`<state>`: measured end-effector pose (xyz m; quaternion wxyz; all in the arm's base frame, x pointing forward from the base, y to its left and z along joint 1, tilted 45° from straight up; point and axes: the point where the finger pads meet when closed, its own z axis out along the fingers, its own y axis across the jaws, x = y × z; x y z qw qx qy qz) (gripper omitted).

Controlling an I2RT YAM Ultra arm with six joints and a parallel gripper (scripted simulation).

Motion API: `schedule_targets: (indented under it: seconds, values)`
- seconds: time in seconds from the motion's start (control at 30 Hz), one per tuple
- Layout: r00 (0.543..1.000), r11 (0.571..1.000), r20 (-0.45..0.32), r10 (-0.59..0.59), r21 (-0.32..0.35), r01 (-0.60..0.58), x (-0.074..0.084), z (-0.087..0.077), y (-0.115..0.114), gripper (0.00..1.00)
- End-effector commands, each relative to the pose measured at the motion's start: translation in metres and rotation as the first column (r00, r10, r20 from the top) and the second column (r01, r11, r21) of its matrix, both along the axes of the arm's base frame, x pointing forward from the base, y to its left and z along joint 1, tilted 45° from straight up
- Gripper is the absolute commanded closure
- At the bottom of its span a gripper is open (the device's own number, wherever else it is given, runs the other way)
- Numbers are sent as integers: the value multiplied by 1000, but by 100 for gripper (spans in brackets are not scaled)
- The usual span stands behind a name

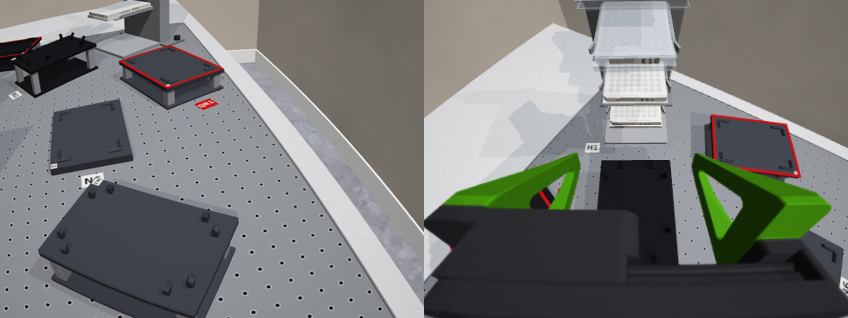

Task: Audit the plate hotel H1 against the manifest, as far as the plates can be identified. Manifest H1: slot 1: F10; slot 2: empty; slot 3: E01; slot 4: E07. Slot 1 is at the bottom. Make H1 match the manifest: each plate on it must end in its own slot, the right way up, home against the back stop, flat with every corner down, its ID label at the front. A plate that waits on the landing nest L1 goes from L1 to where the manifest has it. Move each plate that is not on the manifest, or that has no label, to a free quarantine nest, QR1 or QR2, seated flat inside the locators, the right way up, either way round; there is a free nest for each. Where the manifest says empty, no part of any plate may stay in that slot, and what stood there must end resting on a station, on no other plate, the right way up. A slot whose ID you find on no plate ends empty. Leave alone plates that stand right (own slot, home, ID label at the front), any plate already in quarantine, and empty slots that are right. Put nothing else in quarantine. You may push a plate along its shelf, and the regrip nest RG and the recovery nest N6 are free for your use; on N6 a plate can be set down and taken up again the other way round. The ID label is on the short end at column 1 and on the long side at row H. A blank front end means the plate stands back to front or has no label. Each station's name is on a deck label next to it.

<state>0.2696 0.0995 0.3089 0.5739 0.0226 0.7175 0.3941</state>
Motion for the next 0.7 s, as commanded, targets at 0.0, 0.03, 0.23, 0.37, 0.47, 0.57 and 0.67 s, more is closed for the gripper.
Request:
schedule_targets:
  seconds: [0.0, 0.03, 0.23, 0.37, 0.47, 0.57, 0.67]
  values:
    - [999, 1000, 31, -21, 2, 21, 4, 12, -3, 0]
    - [999, 1000, 31, -21, 2, 21, 5, 13, -3, 0]
    - [999, 1000, 31, -21, 2, 21, 10, 15, -2, 0]
    - [999, 1000, 31, -21, 2, 21, 15, 17, -1, 0]
    - [999, 1000, 31, -21, 2, 21, 18, 19, 0, 0]
    - [999, 1000, 31, -21, 2, 21, 22, 20, 1, 0]
    - [999, 1000, 31, -21, 2, 21, 23, 21, 1, 0]
